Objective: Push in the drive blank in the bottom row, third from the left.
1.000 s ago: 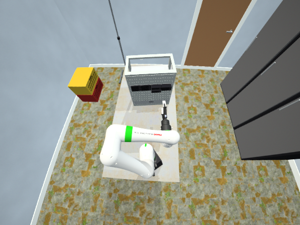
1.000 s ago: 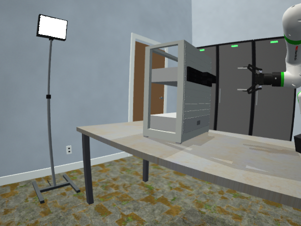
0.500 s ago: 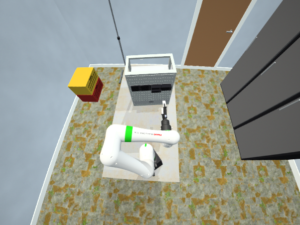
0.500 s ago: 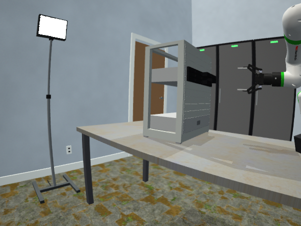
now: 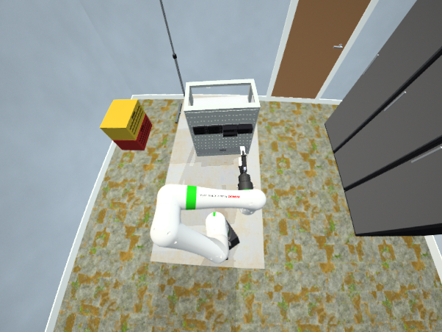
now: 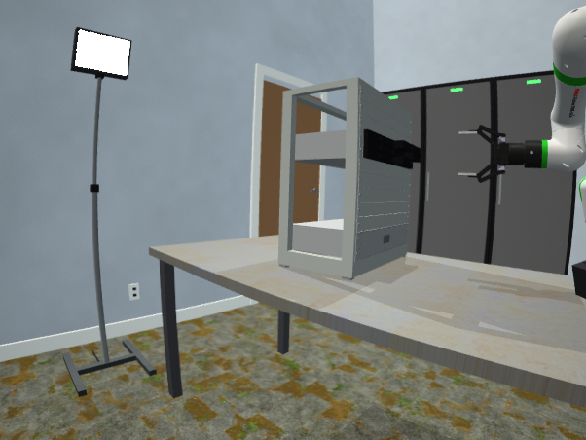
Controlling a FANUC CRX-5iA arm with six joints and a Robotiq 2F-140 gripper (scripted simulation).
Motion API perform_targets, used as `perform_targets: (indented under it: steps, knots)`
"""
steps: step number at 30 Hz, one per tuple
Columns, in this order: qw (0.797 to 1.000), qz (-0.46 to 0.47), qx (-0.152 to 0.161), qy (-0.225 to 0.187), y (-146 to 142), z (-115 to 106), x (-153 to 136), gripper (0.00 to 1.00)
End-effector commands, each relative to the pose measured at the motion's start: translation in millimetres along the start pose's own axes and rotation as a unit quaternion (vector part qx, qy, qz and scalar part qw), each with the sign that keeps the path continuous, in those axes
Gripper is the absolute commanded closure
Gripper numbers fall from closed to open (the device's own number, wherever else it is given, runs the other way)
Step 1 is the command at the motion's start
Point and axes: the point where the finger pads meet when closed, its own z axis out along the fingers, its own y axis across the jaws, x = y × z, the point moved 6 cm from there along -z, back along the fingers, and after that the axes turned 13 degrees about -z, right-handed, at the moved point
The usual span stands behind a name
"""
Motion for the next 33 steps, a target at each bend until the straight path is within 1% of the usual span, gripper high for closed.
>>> perform_targets:
  steps: [1,7,14,16,24,29,33]
  knots:
    - [1.0,-0.001,0.0,0.0,-0.1,10.1,-4.6,0.0]
    - [1.0,-0.001,0.0,0.0,-1.2,37.2,-16.5,0.0]
    - [1.0,-0.001,0.0,0.0,-2.8,76.4,-33.6,0.0]
    - [1.0,-0.001,0.0,0.0,-2.8,76.4,-33.6,0.0]
    - [1.0,-0.001,0.0,0.0,-4.5,116.1,-51.0,0.0]
    - [1.0,-0.001,0.0,0.0,-5.0,129.1,-56.7,0.0]
    - [1.0,-0.001,0.0,0.0,-5.1,131.3,-57.6,0.0]
